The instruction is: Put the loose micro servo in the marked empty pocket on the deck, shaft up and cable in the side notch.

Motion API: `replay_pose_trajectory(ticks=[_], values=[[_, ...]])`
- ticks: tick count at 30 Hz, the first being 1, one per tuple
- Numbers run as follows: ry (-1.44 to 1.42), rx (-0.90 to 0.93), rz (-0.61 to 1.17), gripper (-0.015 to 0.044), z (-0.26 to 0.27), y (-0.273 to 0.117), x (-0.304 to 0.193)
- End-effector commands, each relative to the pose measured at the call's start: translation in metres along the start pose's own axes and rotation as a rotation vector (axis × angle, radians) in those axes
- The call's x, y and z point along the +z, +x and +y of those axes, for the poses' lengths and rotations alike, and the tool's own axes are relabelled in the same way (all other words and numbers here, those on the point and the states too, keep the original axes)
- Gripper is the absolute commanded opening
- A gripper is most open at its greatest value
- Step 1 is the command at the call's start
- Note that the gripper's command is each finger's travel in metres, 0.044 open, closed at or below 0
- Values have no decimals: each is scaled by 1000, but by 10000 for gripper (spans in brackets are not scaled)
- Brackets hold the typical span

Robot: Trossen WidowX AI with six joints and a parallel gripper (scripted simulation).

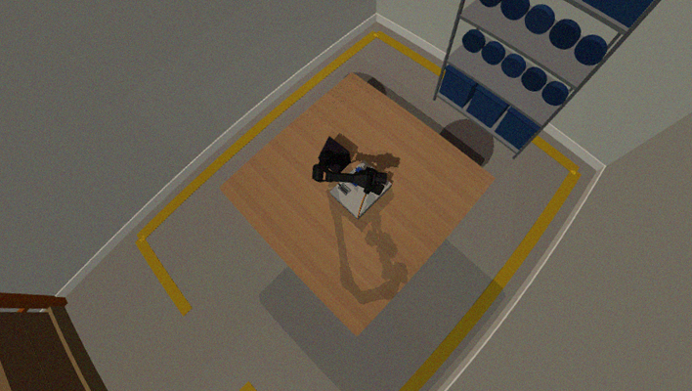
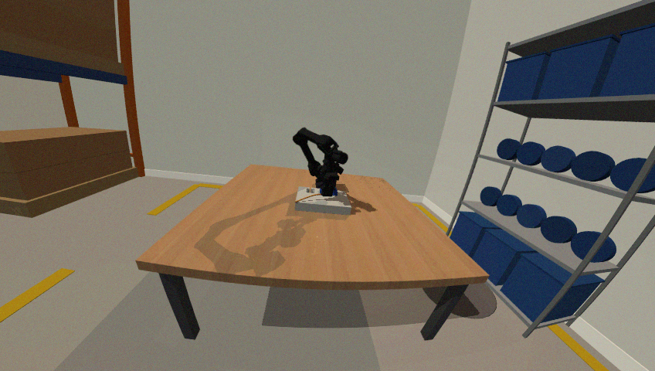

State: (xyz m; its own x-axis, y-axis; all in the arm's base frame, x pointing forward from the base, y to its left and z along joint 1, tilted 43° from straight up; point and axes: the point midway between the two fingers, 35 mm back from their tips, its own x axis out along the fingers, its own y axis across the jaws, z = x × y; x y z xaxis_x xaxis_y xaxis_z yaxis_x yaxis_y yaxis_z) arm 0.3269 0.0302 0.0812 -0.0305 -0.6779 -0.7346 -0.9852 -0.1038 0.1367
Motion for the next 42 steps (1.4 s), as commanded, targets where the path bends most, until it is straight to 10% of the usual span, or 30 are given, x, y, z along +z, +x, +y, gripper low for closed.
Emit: replay_pose_trajectory(ticks=[1, 27, 42], values=[[-7, -3, -4, 0, 11, -1, 9], [9, -1, 0, 0, 46, -1, -68], [494, -1, 0, 0, 46, -1, -68]])
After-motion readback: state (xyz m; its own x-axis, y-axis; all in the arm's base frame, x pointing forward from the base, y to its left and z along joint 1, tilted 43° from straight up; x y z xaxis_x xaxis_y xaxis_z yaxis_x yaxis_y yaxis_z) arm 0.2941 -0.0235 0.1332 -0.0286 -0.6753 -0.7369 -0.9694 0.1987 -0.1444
